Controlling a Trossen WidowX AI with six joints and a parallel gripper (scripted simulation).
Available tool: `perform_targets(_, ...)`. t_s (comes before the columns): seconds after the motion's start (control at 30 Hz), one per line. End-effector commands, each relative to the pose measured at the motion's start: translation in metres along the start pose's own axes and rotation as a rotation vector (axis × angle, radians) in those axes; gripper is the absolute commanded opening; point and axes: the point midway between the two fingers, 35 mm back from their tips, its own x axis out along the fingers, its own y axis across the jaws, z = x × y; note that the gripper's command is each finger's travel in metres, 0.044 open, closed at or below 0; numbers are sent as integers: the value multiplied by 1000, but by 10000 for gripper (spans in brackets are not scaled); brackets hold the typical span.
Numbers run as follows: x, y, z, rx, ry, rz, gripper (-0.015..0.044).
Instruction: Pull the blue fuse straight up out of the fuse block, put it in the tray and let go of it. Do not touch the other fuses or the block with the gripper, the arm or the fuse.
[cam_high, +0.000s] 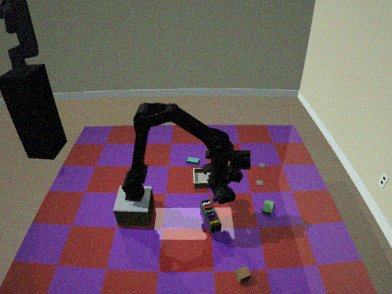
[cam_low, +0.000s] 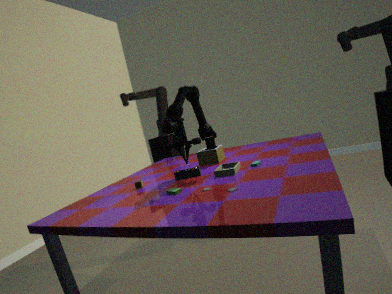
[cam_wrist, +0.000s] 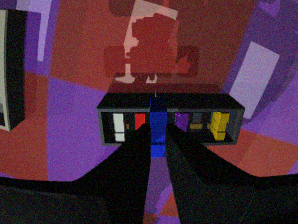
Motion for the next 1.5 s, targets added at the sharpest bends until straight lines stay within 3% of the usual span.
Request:
perform_targets(0.0,0,22,11,4,4,0,0)
perform_targets(1.03,-1,196,35,5,2,12,0)
perform_targets(1.47,11,200,35,5,2,13,0)
